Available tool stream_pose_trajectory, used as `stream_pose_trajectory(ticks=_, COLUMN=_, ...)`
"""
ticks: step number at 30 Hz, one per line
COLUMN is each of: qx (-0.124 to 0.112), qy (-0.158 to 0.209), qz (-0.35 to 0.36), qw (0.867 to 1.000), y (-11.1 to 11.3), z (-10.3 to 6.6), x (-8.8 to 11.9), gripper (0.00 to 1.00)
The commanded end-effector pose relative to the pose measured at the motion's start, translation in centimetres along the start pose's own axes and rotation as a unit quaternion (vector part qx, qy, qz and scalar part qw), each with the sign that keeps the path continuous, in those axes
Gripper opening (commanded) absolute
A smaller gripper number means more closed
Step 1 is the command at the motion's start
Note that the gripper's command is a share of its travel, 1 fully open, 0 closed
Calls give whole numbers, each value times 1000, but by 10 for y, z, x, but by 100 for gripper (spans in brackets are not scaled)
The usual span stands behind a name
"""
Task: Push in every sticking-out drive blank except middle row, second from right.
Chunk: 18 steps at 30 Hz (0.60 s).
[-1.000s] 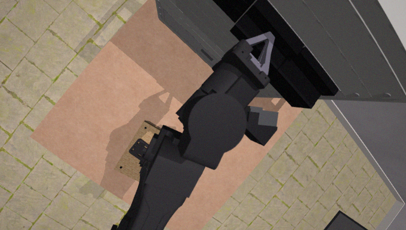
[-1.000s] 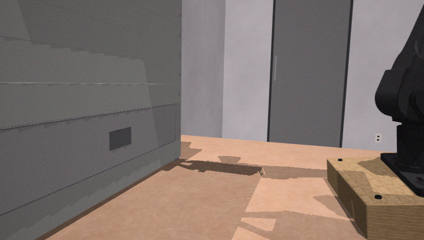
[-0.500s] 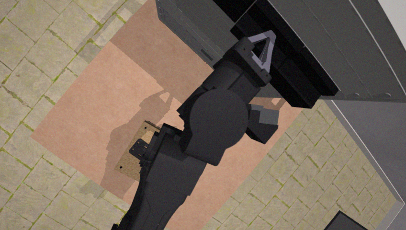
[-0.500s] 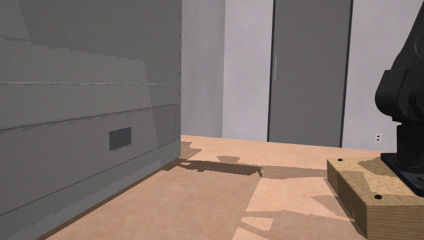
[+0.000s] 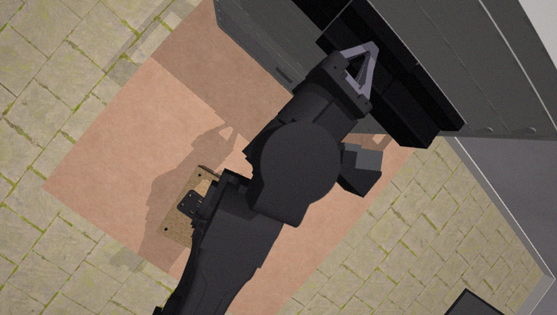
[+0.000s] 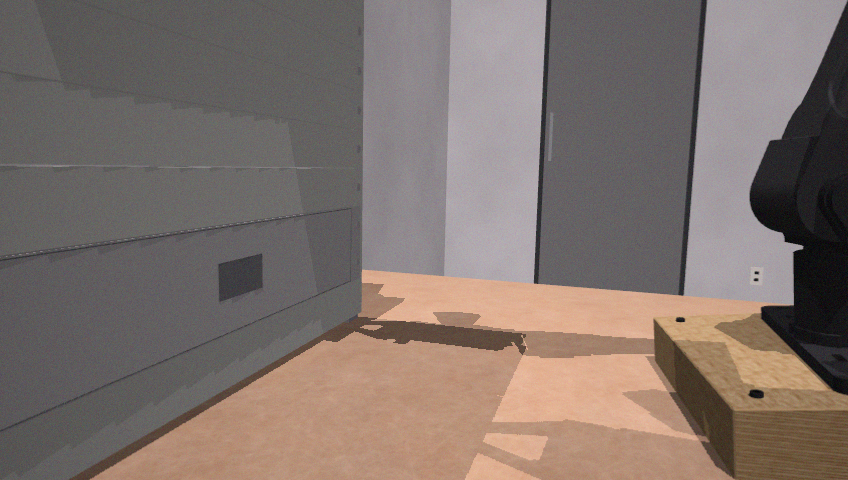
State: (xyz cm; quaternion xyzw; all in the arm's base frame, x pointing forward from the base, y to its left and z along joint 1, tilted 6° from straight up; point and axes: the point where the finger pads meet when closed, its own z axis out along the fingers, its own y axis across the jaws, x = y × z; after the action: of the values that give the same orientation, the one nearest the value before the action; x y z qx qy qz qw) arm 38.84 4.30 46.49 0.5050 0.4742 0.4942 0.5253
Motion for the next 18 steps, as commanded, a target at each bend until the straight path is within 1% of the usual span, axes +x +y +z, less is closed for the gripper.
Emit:
stream_pose_trajectory(ticks=1, qx=-38, qy=35, qz=9, qw=999, y=27, z=5, x=18, gripper=0)
stream_pose_trajectory(ticks=18, qx=-38, qy=35, qz=9, qw=999, y=28, z=8, x=20, gripper=0)
